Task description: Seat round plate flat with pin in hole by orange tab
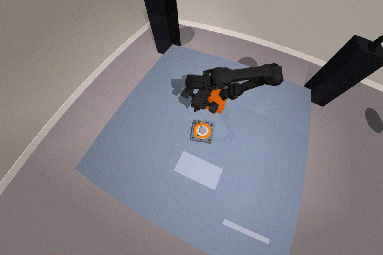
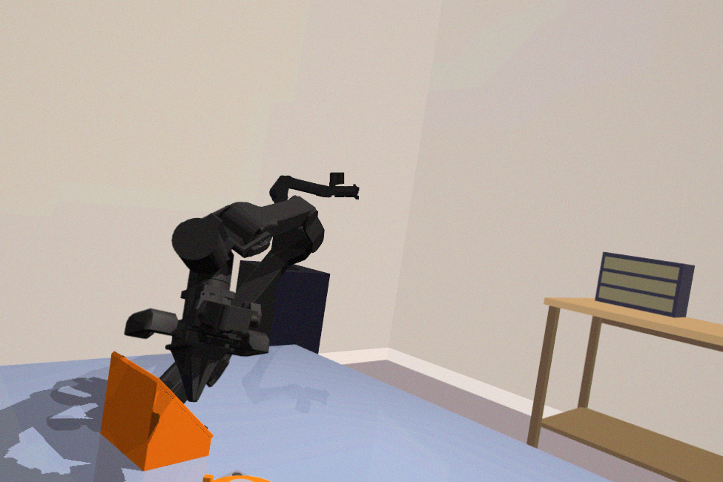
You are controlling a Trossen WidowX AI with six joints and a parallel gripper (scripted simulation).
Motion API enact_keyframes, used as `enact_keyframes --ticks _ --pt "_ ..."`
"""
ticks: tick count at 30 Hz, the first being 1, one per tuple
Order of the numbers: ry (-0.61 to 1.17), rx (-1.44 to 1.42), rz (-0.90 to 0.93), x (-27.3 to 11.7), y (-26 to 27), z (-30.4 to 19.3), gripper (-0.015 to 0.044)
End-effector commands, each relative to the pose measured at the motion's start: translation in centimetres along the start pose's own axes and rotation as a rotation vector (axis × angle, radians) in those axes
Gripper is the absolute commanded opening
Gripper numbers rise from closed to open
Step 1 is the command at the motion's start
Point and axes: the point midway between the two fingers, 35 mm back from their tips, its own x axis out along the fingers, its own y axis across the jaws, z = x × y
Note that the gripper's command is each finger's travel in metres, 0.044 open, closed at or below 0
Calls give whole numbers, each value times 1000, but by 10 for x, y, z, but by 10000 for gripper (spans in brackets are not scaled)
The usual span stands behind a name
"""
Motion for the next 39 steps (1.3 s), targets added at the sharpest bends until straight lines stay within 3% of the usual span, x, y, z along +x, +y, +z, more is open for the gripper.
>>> enact_keyframes --ticks 1,3,6,19,39 --pt "189 -2 121 27 33 -9 0" --pt "320 -2 197 42 55 -18 0" --pt "367 -2 221 47 61 -22 0" --pt "367 -2 223 91 70 -38 0" --pt "366 -3 222 99 53 -29 0"
